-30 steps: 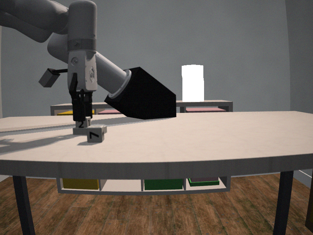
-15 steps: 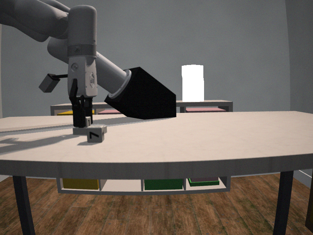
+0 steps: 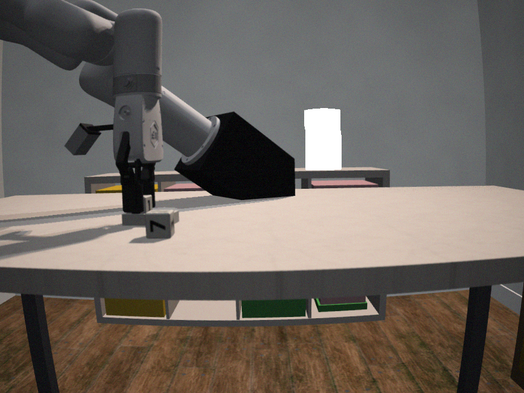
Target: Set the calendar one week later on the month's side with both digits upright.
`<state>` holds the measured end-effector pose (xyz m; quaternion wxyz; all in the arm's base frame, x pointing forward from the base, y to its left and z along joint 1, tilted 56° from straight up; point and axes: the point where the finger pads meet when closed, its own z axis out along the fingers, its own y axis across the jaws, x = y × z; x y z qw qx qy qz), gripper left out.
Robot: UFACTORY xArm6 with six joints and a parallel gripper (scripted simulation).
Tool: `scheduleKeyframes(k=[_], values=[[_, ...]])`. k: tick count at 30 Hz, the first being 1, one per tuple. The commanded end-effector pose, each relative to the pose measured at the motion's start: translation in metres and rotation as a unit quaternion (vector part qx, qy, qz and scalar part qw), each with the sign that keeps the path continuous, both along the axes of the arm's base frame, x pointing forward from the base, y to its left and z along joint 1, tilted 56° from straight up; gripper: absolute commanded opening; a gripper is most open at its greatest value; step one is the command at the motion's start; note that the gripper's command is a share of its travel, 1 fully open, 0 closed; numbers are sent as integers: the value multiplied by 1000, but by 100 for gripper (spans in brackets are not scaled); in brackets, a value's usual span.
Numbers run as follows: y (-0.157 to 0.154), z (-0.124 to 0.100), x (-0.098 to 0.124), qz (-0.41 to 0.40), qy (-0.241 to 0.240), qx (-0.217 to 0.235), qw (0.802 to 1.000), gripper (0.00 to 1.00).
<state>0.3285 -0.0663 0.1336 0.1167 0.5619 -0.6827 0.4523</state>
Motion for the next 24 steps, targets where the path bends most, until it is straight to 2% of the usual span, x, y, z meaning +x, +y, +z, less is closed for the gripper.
scheduleKeyframes(k=[1, 18, 19, 24], values=[[1, 0, 1, 1, -1, 0, 1000, 49], [1, 0, 1, 1, -1, 0, 1000, 49], [1, 0, 1, 1, -1, 0, 1000, 29], [1, 0, 1, 1, -1, 0, 1000, 29]])
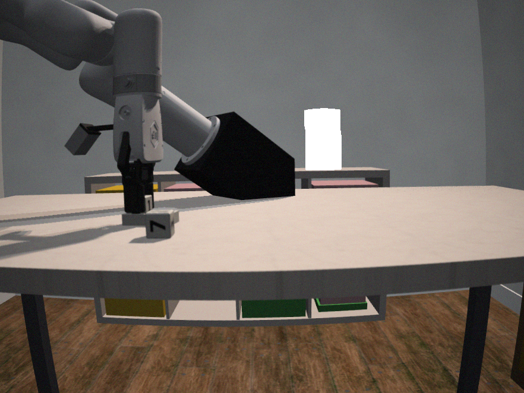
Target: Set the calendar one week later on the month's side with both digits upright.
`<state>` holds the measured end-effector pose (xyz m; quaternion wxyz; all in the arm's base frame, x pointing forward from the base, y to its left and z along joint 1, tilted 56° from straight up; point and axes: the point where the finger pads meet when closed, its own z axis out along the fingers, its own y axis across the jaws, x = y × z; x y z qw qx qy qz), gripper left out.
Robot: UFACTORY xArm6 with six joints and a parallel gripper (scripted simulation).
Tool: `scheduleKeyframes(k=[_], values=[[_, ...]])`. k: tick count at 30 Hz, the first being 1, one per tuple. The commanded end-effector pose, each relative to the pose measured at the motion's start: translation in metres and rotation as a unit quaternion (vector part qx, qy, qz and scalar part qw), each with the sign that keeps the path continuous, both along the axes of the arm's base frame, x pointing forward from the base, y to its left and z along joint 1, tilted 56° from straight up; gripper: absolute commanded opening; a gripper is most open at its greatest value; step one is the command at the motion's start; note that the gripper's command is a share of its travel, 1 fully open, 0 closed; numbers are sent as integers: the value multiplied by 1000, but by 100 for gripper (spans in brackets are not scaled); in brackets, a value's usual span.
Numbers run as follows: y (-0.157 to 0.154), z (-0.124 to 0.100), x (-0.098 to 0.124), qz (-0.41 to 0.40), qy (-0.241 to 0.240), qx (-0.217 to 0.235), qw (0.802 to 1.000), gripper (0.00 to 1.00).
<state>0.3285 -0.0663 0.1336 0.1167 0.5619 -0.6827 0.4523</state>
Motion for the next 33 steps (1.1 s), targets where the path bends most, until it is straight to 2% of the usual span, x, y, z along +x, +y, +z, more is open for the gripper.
scheduleKeyframes(k=[1, 33], values=[[1, 0, 1, 0, -1, 0, 1000, 29], [3, 2, -1, 0, -1, 0, 1000, 29]])
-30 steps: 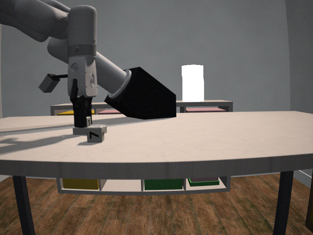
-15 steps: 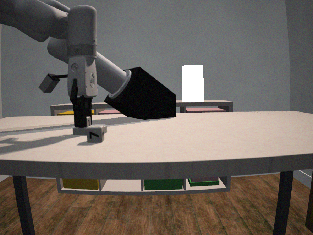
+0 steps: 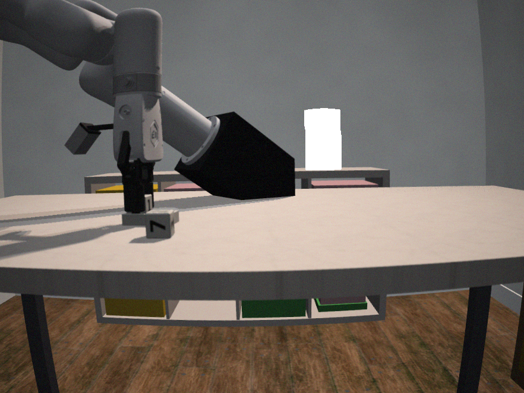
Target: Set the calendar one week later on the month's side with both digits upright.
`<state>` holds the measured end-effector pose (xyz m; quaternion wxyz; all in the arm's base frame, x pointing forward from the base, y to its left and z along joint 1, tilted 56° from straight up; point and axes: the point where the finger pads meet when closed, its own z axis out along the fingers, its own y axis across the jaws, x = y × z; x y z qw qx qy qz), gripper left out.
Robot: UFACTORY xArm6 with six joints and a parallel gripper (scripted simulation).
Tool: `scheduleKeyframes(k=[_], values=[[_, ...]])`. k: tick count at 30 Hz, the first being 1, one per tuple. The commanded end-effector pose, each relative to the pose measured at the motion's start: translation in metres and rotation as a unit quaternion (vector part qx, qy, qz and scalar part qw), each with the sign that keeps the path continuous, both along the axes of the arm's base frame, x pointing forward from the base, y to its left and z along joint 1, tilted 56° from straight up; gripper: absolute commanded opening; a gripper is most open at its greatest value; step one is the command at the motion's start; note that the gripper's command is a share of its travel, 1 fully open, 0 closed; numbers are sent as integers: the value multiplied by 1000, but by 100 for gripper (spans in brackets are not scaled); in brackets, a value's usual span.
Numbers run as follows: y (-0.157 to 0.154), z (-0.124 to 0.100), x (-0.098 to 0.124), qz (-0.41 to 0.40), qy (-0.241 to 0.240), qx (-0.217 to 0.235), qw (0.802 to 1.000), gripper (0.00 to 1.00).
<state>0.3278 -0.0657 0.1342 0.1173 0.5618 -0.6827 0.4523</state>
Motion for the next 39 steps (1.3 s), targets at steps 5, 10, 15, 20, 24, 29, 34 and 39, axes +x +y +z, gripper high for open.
scheduleKeyframes(k=[5, 10, 15, 20, 24, 29, 34, 39], values=[[15, 11, -6, 1, -1, 1, 1000, 29], [42, 32, -19, 1, -1, 1, 1000, 29], [66, 50, -30, 1, -1, 1, 1000, 29], [73, 55, -33, 1, -1, 1, 1000, 29], [75, 56, -34, 1, -1, 1, 1000, 29], [75, 56, -34, 1, -1, 1, 1000, 29], [76, 55, -33, 10, 11, -5, 1000, 29], [85, 48, -26, 60, 76, -36, 995, 29]])
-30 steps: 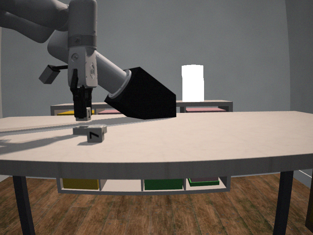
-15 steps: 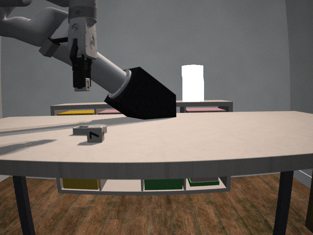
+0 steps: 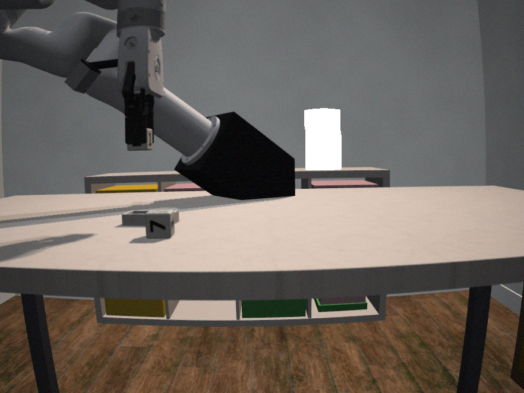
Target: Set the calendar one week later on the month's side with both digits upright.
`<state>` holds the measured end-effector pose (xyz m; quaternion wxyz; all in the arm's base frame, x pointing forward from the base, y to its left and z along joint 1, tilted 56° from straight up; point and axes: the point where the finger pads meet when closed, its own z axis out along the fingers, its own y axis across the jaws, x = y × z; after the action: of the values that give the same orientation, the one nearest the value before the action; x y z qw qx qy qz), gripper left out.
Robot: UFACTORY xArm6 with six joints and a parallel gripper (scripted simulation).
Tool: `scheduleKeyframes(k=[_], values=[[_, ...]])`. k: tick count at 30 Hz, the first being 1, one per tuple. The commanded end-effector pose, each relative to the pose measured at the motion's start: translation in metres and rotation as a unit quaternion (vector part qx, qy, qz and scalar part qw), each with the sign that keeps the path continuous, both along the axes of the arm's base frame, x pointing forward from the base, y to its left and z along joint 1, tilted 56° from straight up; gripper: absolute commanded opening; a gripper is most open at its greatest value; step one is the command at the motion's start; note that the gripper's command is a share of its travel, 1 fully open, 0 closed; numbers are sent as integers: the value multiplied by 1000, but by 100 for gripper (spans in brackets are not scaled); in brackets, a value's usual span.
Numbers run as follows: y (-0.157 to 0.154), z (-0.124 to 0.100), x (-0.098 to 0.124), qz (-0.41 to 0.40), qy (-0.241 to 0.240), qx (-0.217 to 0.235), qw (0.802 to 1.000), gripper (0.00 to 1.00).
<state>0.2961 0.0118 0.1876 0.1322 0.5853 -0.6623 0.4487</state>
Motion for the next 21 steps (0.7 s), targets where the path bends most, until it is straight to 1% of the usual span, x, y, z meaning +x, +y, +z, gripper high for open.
scheduleKeyframes(k=[1, 2, 3, 4, 5, 6, 9, 10, 11, 13, 14, 15, 16, 19, 21], values=[[10, -6, 7, 49, 64, -30, 996, 29], [11, -8, 8, 58, 75, -35, 995, 29], [12, -8, 8, 59, 77, -36, 995, 29], [15, -11, 11, 79, 103, -48, 990, 29], [16, -11, 11, 81, 106, -50, 990, 29], [19, -14, 13, 98, 128, -60, 985, 29], [24, -19, 17, 127, 167, -79, 975, 29], [25, -20, 17, 131, 172, -81, 973, 29], [28, -23, 19, 147, 193, -91, 966, 29], [28, -23, 19, 147, 193, -91, 966, 29], [30, -25, 20, 158, 207, -98, 961, 29], [35, -30, 23, 183, 240, -113, 947, 29], [35, -31, 23, 185, 243, -115, 945, 29], [40, -37, 26, 211, 278, -131, 928, 29], [44, -42, 29, 233, 308, -145, 911, 29]])
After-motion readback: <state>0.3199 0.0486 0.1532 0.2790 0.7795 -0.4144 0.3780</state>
